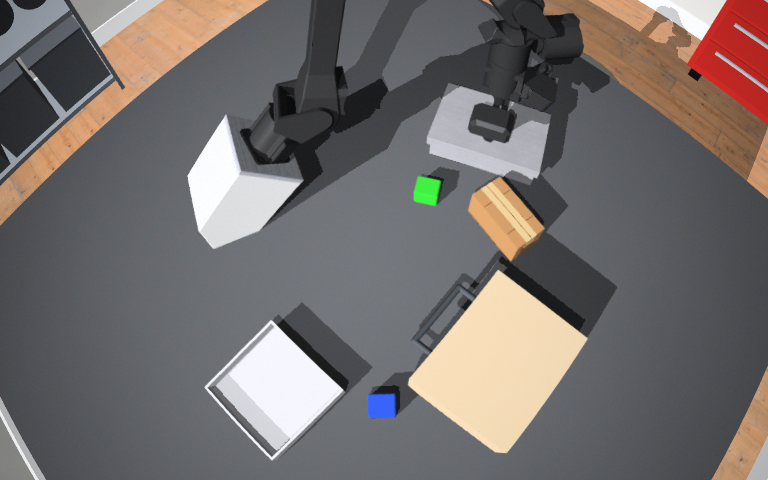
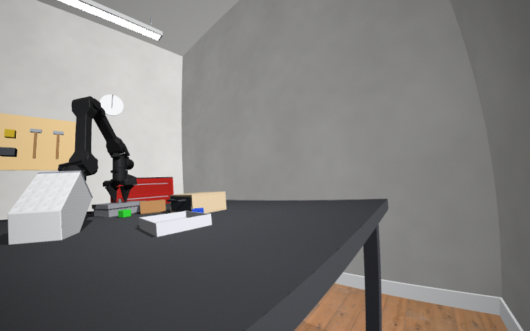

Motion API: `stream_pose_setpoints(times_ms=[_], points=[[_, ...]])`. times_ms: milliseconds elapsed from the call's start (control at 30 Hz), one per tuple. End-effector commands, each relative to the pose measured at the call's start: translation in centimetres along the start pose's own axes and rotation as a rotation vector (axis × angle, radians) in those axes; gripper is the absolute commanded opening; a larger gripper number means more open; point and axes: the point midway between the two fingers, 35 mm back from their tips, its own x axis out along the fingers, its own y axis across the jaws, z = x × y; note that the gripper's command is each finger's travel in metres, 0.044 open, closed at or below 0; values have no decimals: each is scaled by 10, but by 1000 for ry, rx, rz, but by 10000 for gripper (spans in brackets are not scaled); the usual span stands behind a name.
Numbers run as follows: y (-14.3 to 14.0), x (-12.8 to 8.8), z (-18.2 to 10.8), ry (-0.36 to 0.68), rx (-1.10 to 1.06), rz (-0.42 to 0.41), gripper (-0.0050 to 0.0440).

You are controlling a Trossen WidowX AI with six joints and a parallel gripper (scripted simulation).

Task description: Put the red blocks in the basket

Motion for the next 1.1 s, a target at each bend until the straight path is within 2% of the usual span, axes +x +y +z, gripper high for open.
stream_pose_setpoints(times_ms=[0,433,667,1000,1067], points=[[-1,1,-1,2,4,-2,0],[-1,-1,-1,2,4,-2,0],[-1,-19,0,2,4,-2,0],[-1,-19,0,2,4,-2,0],[-1,-32,0,2,4,-2,0]])
